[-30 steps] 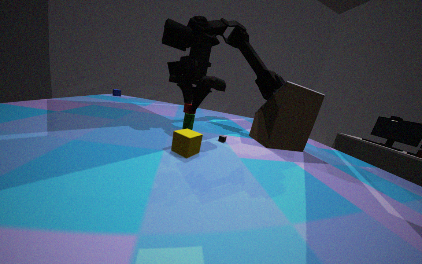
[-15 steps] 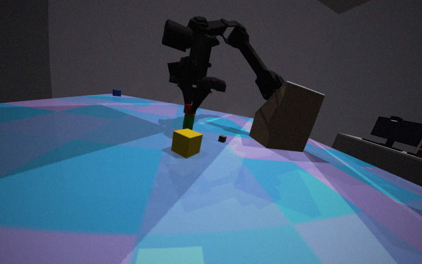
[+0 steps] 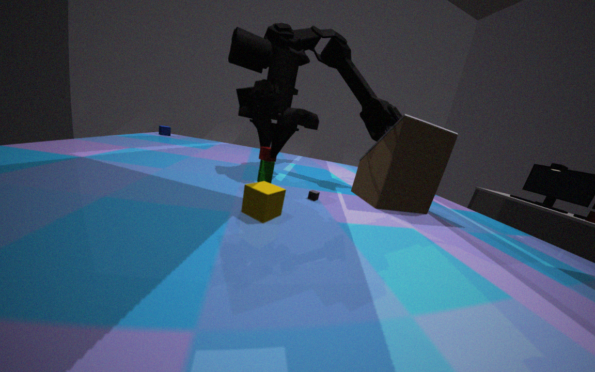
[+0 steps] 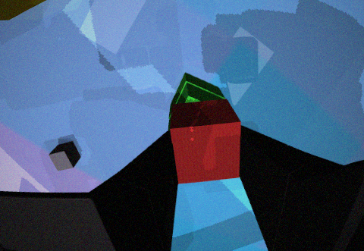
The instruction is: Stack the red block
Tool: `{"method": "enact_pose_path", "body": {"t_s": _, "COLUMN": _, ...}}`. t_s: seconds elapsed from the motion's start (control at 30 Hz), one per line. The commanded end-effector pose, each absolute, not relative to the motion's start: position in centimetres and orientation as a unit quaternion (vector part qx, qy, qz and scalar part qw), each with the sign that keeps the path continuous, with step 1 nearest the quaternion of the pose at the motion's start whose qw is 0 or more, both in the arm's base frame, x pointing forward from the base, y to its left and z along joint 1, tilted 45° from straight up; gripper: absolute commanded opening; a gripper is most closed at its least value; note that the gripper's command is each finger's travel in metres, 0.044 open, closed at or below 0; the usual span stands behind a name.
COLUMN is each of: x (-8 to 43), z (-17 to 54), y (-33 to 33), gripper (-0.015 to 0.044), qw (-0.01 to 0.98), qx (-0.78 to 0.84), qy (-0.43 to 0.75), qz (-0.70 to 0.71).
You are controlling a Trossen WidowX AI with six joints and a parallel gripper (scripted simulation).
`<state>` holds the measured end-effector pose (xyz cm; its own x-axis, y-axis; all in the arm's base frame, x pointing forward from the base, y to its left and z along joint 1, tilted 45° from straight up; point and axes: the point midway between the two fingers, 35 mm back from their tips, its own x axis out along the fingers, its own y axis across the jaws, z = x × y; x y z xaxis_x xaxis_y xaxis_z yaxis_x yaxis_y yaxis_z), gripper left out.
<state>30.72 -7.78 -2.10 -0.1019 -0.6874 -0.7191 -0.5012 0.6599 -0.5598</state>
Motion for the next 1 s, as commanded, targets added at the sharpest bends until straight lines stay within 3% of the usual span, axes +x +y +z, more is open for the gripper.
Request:
{"method": "enact_pose_path", "body": {"t_s": 0.0, "x": 30.73, "z": -2.11, "y": -7.79, "gripper": 0.0184, "qw": 0.536, "qx": -0.403, "qy": 0.737, "qz": -0.087}}
{"method": "enact_pose_path", "body": {"t_s": 0.33, "x": 30.73, "z": -2.11, "y": -7.79, "gripper": 0.0440, "qw": 0.536, "qx": -0.403, "qy": 0.737, "qz": -0.087}}
{"method": "enact_pose_path", "body": {"t_s": 0.97, "x": 30.73, "z": -2.11, "y": -7.79, "gripper": 0.0440, "qw": 0.536, "qx": -0.403, "qy": 0.737, "qz": -0.087}}
